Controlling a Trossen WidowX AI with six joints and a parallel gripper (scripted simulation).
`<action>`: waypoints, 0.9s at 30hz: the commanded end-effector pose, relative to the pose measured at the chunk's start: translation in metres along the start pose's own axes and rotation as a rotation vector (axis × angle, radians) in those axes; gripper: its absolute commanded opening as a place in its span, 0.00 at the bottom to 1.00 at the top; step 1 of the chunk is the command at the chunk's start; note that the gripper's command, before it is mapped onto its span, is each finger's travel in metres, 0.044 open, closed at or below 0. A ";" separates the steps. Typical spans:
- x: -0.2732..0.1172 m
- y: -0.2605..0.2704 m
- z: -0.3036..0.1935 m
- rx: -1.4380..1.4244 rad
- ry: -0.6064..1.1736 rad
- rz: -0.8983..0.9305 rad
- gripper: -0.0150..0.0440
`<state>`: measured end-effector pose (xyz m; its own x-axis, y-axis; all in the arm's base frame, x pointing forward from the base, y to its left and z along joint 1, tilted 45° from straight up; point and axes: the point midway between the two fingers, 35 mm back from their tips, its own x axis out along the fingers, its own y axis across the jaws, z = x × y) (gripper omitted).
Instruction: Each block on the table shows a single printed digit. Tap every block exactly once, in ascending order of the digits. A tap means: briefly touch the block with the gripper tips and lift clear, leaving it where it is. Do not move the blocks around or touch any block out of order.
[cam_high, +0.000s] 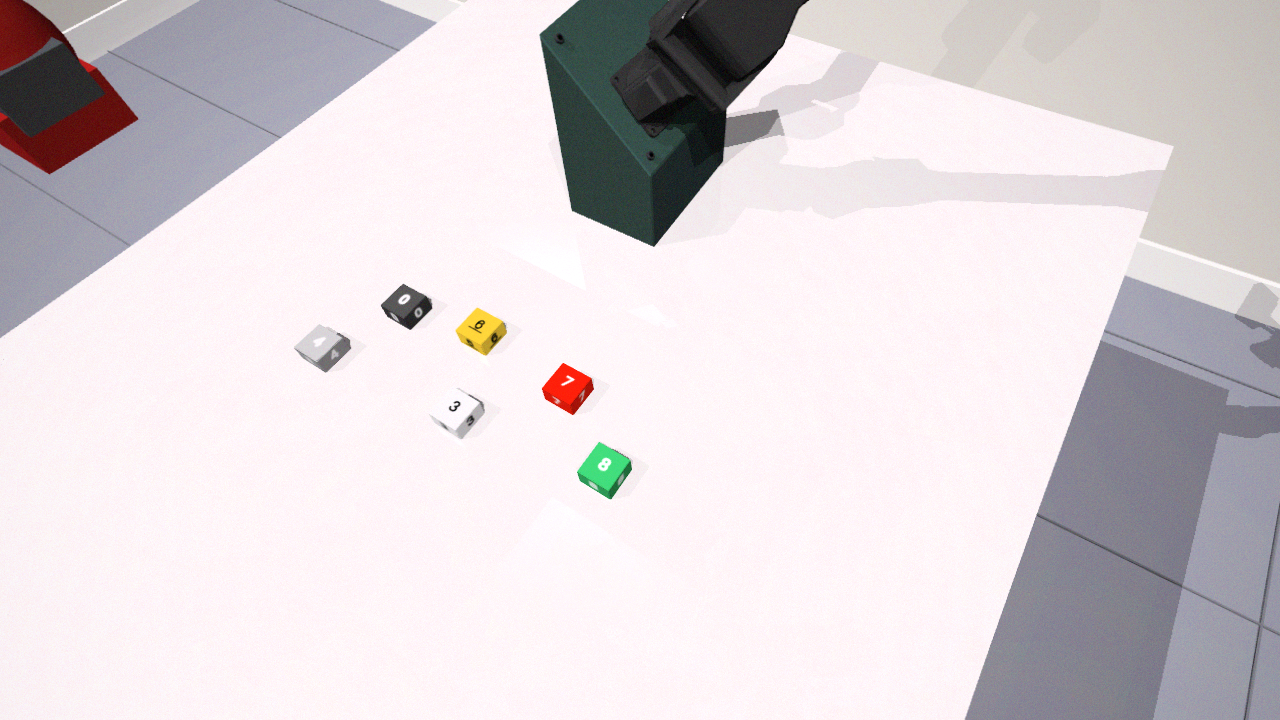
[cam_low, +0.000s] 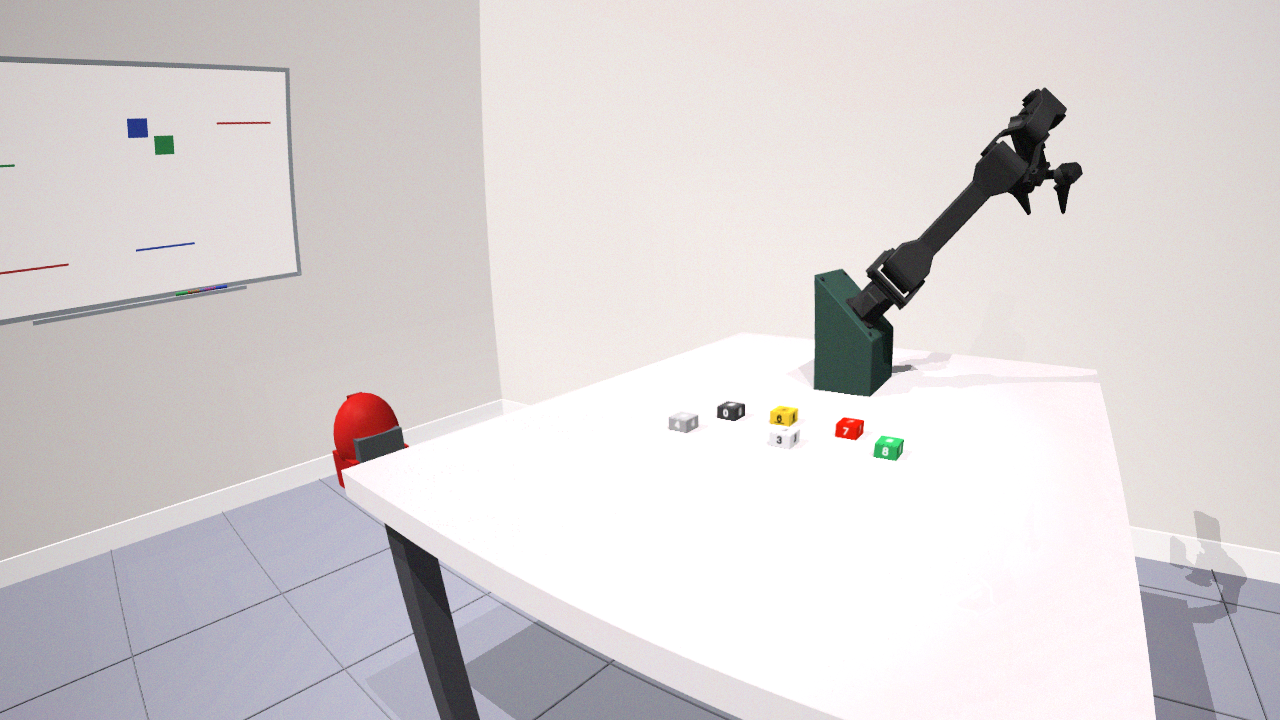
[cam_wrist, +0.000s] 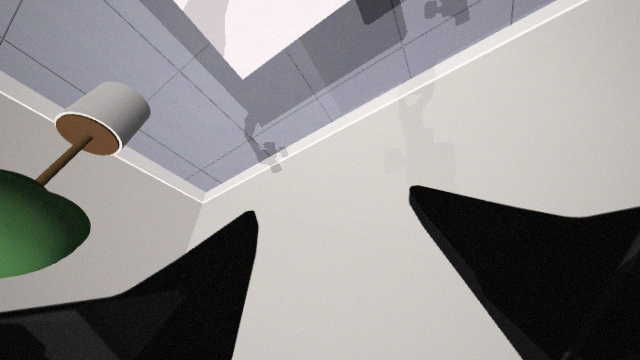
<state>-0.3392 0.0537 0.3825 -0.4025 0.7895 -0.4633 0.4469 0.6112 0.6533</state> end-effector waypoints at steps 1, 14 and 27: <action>-0.001 -0.002 0.000 0.001 0.001 -0.005 0.93; -0.103 -0.205 0.057 0.012 -0.036 -0.491 0.93; -0.248 -0.328 0.246 -0.158 -0.283 -0.799 0.93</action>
<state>-0.2296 -0.3064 0.1628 -0.3937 0.1402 -0.9085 0.0164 0.9892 0.1456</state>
